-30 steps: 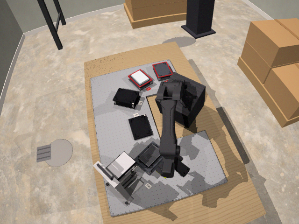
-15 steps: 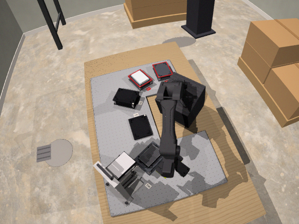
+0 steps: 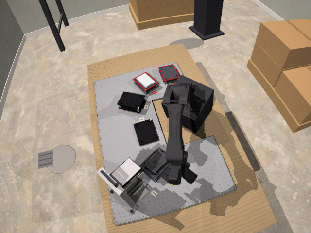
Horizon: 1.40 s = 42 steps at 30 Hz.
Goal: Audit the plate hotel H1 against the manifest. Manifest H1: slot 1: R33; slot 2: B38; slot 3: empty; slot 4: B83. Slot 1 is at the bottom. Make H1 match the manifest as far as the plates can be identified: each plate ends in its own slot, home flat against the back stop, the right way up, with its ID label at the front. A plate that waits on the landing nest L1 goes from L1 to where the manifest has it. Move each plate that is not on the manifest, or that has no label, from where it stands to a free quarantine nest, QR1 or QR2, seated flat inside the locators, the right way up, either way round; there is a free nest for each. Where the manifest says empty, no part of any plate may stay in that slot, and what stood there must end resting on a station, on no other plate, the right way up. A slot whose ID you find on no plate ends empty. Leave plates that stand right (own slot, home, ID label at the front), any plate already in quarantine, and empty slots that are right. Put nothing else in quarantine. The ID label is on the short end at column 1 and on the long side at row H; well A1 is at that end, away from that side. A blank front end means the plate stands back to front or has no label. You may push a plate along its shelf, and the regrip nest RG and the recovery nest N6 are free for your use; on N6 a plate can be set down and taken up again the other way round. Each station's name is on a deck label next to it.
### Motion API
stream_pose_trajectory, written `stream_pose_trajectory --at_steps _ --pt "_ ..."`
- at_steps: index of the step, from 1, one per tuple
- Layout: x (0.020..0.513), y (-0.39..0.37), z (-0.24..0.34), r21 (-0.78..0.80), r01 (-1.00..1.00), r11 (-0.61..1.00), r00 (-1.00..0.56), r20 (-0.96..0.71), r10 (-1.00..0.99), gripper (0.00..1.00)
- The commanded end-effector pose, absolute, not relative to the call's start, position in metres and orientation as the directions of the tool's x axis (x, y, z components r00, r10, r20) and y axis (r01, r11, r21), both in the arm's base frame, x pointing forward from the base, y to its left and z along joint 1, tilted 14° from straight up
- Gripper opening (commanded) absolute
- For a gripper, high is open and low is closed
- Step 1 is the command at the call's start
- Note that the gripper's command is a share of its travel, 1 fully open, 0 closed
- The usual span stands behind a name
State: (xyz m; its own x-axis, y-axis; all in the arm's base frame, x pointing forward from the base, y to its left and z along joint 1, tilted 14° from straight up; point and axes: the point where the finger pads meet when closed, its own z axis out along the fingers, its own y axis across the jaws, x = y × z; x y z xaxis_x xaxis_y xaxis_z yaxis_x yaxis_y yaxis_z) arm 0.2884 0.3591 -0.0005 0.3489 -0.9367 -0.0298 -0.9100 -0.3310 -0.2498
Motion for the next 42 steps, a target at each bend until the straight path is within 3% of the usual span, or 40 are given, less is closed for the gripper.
stream_pose_trajectory --at_steps 1,8,42 --pt "0.288 0.360 0.000 -0.251 -0.909 -0.331 0.351 -0.037 -0.936 1.00" --pt "0.284 0.353 -0.012 -0.222 -0.915 -0.336 0.350 -0.024 -0.937 1.00" --pt "0.275 0.360 0.064 -0.270 -0.904 -0.330 0.358 -0.057 -0.932 1.00"
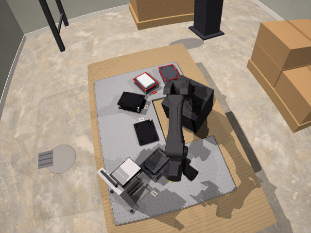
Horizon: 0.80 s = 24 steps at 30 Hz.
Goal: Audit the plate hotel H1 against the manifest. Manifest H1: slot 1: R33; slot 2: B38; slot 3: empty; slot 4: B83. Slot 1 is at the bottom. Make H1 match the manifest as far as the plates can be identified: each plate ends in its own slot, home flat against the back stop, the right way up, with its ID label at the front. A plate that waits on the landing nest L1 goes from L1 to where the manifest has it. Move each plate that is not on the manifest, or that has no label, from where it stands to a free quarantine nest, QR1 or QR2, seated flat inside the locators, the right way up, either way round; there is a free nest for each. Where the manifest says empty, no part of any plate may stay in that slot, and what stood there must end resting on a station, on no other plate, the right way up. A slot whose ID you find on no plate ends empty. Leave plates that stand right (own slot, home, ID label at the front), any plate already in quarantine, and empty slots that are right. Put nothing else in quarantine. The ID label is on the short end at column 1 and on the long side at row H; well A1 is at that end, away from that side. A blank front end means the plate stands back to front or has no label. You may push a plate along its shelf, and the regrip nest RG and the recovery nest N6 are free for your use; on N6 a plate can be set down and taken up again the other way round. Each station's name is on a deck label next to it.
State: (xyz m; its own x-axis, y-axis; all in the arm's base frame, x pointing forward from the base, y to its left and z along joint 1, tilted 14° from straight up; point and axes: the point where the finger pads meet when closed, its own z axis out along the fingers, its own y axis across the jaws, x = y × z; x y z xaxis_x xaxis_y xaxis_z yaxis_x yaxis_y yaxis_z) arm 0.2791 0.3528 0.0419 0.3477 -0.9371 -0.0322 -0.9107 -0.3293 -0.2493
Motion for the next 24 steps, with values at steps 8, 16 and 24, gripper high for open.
stream_pose_trajectory --at_steps 8,16,24 --pt "0.271 0.358 0.080 -0.271 -0.904 -0.332 0.359 -0.055 -0.932 1.00" --pt "0.266 0.354 0.100 -0.272 -0.904 -0.330 0.356 -0.054 -0.933 1.00" --pt "0.263 0.352 0.116 -0.272 -0.904 -0.329 0.356 -0.054 -0.933 1.00"
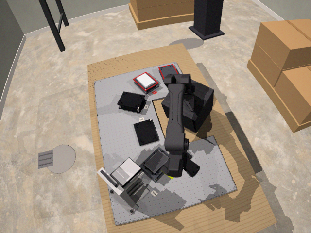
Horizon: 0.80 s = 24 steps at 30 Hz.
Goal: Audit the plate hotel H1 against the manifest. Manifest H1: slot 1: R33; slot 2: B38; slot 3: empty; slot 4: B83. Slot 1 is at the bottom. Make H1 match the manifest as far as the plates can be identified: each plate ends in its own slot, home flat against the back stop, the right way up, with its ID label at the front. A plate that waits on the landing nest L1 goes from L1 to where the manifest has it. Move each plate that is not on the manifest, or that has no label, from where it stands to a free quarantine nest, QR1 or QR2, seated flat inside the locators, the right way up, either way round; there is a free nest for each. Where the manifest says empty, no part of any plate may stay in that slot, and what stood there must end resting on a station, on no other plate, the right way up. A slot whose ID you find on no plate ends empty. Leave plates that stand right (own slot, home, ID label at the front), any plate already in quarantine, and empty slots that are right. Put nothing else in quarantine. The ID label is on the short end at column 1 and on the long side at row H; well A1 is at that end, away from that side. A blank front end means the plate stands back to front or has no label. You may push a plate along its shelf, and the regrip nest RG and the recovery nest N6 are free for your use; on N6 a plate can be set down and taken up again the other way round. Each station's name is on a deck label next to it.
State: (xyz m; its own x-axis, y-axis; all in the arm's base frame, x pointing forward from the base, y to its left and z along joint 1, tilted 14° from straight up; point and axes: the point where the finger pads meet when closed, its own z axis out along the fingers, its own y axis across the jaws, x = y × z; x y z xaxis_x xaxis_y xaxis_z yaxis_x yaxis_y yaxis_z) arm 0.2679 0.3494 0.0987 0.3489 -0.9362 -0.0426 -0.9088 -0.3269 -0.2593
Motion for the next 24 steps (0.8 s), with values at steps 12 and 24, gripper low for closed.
stream_pose_trajectory --at_steps 12,24 --pt "0.255 0.347 0.147 -0.272 -0.904 -0.329 0.356 -0.054 -0.933 1.00" --pt "0.265 0.317 0.141 -0.245 -0.957 -0.158 0.184 -0.090 -0.979 1.00"
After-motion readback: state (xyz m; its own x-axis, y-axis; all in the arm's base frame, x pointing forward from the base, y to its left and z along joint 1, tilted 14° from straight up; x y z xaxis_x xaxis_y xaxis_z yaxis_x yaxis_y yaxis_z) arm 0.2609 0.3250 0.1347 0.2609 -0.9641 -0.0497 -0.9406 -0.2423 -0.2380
